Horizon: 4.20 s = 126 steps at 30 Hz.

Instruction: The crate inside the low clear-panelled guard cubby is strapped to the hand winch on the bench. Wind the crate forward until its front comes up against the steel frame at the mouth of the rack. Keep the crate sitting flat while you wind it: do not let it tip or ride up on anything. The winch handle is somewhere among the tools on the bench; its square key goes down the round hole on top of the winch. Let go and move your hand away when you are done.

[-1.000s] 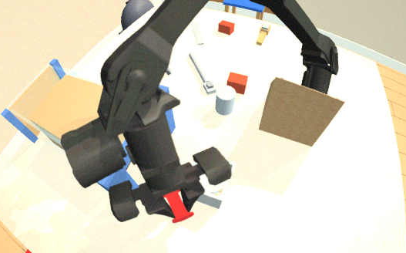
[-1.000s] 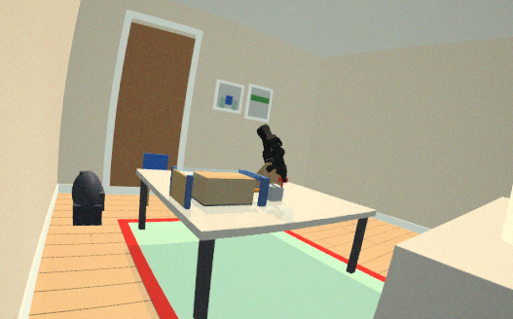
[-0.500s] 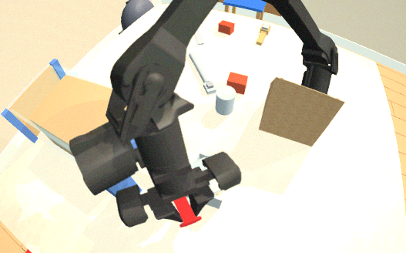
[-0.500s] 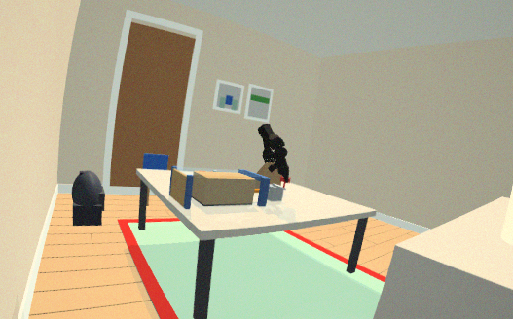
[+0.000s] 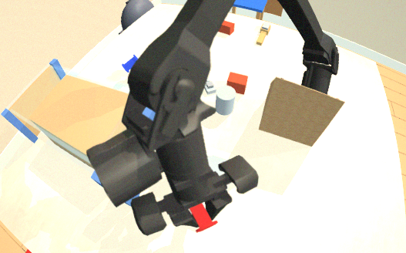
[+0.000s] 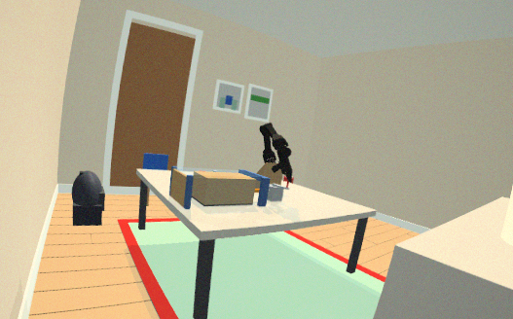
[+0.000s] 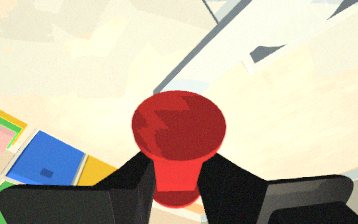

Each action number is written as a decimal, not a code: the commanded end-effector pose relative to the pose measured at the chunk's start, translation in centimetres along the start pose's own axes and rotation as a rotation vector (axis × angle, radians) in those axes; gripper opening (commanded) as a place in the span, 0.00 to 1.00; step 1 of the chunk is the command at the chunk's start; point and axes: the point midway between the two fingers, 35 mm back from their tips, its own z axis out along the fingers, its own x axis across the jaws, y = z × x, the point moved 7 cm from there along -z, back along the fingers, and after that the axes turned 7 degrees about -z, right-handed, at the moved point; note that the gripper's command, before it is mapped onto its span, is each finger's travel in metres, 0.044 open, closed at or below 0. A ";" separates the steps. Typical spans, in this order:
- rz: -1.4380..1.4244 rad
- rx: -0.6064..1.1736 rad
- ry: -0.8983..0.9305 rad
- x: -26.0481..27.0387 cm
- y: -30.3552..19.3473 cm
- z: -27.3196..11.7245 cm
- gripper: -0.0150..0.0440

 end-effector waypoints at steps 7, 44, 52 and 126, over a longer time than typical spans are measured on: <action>-0.003 0.021 -0.037 -2.2 -1.4 0.9 0.25; -0.004 0.022 -0.041 -7.3 -2.5 0.9 0.25; -0.004 0.022 -0.042 -8.4 -2.4 0.8 0.25; -0.001 0.015 -0.051 -16.3 4.7 -2.8 0.25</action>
